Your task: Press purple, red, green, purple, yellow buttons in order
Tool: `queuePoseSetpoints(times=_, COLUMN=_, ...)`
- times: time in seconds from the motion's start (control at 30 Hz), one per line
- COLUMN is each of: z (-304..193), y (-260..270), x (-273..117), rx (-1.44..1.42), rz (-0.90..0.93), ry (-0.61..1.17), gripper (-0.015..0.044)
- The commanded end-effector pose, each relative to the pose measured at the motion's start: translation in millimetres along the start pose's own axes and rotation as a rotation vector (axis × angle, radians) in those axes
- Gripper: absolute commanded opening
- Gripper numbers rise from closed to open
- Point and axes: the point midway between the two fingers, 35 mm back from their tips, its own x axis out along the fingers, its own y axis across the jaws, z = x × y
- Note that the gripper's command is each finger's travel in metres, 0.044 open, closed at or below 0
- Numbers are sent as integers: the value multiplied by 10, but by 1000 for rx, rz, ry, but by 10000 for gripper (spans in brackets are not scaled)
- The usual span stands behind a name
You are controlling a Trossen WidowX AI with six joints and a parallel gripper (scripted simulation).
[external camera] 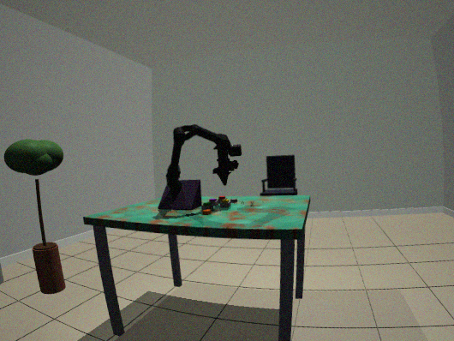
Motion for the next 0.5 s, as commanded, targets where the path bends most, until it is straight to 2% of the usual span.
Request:
queuePoseSetpoints(times=0.0, z=-11, y=-42, x=454, rx=-7, rz=-16, ry=15, gripper=20)
queuePoseSetpoints(times=0.47, z=-19, y=-51, x=661, rx=-7, rz=-18, ry=15, gripper=20)
